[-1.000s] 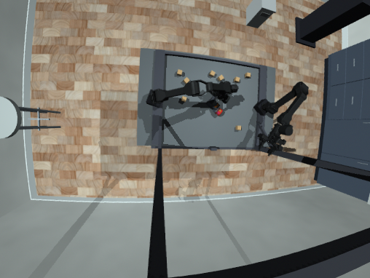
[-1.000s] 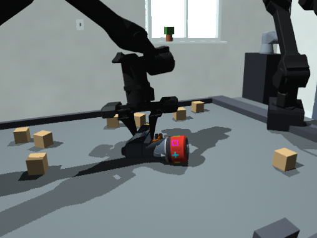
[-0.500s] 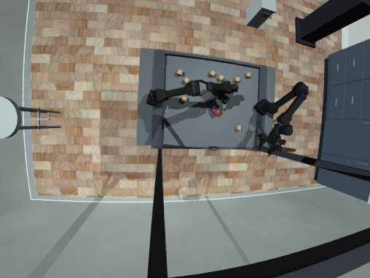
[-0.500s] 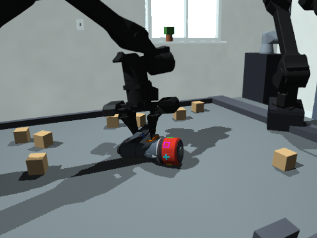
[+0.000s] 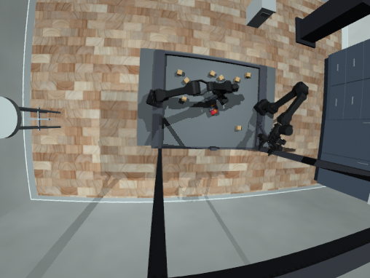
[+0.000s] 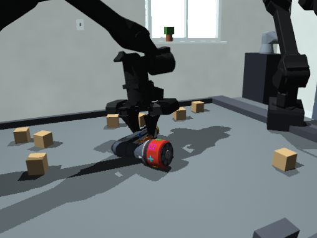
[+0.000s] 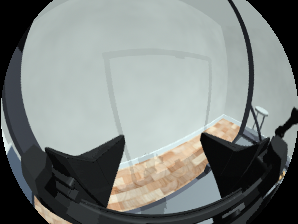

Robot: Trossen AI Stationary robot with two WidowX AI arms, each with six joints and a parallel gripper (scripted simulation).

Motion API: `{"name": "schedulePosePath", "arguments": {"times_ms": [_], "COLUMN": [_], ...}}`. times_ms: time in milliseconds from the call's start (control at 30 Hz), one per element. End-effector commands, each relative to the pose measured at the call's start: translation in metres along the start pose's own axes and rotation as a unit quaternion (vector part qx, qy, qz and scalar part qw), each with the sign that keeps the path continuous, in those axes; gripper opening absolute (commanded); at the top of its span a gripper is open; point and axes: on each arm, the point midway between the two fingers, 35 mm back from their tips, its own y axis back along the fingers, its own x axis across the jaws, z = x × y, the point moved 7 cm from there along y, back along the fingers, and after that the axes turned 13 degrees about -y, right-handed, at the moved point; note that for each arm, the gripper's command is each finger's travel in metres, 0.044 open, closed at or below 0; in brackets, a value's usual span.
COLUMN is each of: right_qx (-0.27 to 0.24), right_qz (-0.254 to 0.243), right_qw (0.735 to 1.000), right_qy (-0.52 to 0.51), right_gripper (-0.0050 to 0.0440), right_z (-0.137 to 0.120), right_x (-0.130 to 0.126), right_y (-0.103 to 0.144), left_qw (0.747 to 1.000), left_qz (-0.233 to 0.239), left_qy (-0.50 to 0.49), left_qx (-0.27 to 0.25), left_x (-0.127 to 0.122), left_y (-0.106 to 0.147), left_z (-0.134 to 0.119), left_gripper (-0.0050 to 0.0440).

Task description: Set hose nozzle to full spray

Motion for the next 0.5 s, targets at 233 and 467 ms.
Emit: {"name": "schedulePosePath", "arguments": {"times_ms": [233,467], "right_qx": [-0.011,-0.011], "right_qz": [0.001,0.001], "right_qw": [1.0,1.0], "right_qy": [0.0,0.0], "right_gripper": [0.0408,0.0408], "right_z": [0.0068,0.0068], "right_x": [0.0014,0.0014], "right_y": [0.0011,0.0011], "left_qw": [0.996,0.996], "left_qz": [-0.01,-0.01], "left_qy": [-0.084,-0.089], "left_qx": [-0.011,-0.009], "left_x": [-0.0036,-0.0035], "left_y": [0.0154,0.015], "left_z": [0.0088,0.0087], "left_gripper": [0.0173,0.0173]}}
